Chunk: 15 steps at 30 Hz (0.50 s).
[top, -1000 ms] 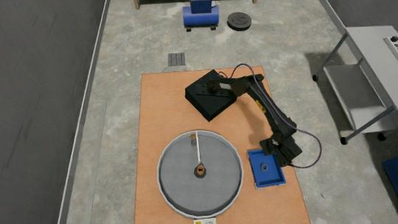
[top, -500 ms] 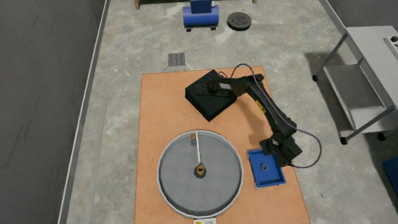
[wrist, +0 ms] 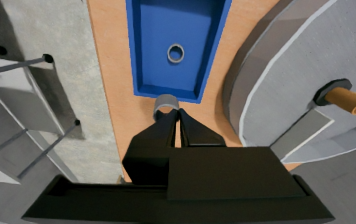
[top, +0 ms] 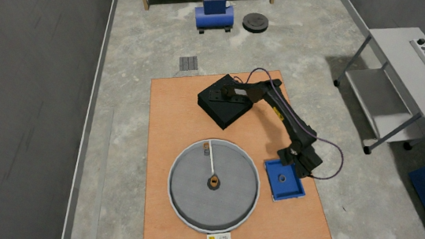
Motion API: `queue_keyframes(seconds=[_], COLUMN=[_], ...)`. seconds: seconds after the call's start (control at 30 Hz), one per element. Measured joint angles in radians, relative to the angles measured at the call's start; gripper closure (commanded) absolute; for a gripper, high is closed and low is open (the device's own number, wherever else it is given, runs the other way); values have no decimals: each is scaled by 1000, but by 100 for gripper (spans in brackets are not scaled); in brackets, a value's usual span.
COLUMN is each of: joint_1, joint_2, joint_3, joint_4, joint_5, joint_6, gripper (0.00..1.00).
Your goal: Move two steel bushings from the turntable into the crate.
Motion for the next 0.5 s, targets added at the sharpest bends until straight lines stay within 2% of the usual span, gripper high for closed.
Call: queue_keyframes(seconds=[0.5], joint_1=[6], joint_2=[0], joint_3=[0], joint_4=[0], joint_5=[1], joint_6=[7], gripper=[100])
